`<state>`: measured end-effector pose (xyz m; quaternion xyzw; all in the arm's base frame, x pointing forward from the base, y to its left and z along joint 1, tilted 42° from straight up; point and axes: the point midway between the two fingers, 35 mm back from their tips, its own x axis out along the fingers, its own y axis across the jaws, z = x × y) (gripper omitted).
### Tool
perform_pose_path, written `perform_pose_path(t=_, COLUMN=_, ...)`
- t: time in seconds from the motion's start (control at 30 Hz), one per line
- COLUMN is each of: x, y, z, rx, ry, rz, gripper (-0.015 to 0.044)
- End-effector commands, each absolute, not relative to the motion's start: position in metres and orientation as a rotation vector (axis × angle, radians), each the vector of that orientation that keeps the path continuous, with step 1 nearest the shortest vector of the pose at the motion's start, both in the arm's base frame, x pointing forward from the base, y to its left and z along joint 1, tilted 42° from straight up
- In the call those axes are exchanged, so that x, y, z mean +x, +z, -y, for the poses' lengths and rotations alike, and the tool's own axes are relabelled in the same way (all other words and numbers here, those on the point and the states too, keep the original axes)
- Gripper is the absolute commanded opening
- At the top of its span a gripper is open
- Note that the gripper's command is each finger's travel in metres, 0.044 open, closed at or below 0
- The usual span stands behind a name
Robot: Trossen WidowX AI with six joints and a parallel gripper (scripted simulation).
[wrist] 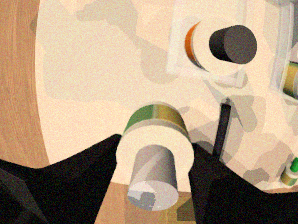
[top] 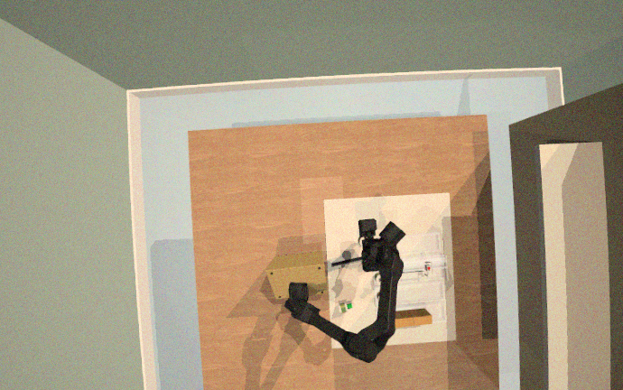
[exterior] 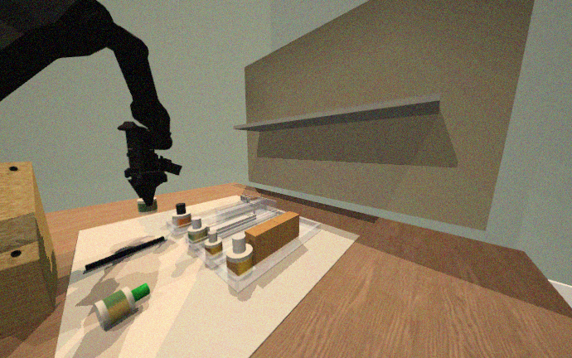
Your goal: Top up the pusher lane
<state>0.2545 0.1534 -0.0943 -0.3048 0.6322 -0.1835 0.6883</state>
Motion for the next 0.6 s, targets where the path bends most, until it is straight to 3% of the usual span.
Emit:
perform_pose_path(t=0.0, x=0.257, y=-0.070, z=-0.174, rx=-0.657, ry=-0.415, rz=-1.387, gripper=0.0000)
perform_pose_path(t=0.23, x=0.258, y=-0.058, z=-0.176, rx=-0.654, ry=-0.420, rz=-1.381, gripper=0.0000)
perform_pose_path(t=0.57, x=0.283, y=-0.031, z=-0.121, rx=-0.658, ry=-0.396, rz=-1.388, gripper=0.0000)
